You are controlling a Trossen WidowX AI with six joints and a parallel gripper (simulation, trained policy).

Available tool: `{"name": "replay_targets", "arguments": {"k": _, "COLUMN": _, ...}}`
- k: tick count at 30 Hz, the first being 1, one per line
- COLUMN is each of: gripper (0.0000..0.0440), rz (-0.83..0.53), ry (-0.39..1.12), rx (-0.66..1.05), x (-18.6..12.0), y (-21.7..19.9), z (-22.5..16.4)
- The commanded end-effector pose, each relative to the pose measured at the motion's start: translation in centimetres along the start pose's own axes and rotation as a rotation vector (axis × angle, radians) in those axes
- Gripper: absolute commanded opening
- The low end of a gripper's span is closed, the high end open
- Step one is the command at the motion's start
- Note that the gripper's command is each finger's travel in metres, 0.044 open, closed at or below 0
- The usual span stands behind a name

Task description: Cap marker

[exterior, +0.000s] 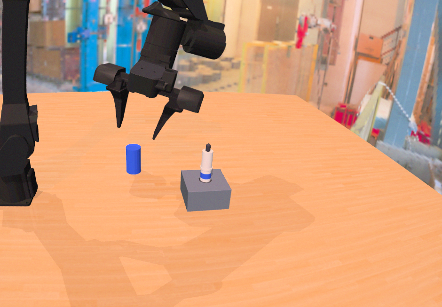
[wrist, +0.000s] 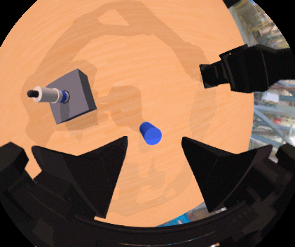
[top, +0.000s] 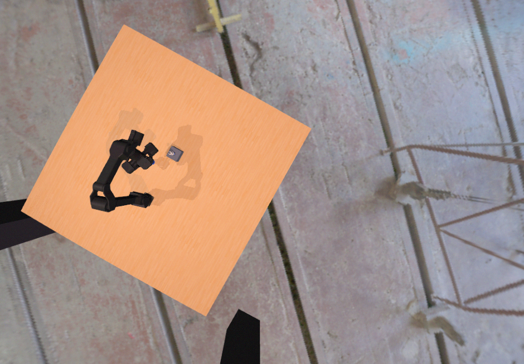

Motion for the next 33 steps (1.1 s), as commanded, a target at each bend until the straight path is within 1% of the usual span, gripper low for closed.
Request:
{"name": "replay_targets", "arguments": {"k": 1, "gripper": 0.0308, "rz": -0.017, "ry": -0.001, "rx": -0.016, "x": 1.0, "y": -0.1, "z": -0.3}}
{"name": "replay_targets", "arguments": {"k": 17, "gripper": 0.0281, "rz": -0.028, "ry": -0.014, "rx": -0.084, "x": 4.7, "y": 0.2, "z": -0.9}}
{"name": "replay_targets", "arguments": {"k": 25, "gripper": 0.0267, "rz": -0.015, "ry": -0.031, "rx": -0.121, "x": 6.1, "y": 0.2, "z": -1.0}}
{"name": "replay_targets", "arguments": {"k": 28, "gripper": 0.0250, "rz": -0.007, "ry": -0.036, "rx": -0.133, "x": 6.4, "y": 0.2, "z": -1.1}}
{"name": "replay_targets", "arguments": {"k": 30, "gripper": 0.0227, "rz": -0.001, "ry": -0.038, "rx": -0.141, "x": 6.5, "y": 0.1, "z": -1.1}}
{"name": "replay_targets", "arguments": {"k": 31, "gripper": 0.0209, "rz": 0.003, "ry": -0.040, "rx": -0.144, "x": 6.5, "y": 0.1, "z": -1.1}}
{"name": "replay_targets", "arguments": {"k": 33, "gripper": 0.0157, "rz": 0.017, "ry": -0.042, "rx": -0.149, "x": 6.3, "y": 0.1, "z": -1.1}}
Point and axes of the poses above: the point midway between the two fingers, 35 mm back from their tips, its own x axis out along the fingers, its own y axis across the jaws, z = x × y, the point moved 9 cm from there along -x, back along the fingers, and after that the axes turned 12 degrees about -x, right-handed, at the moved point
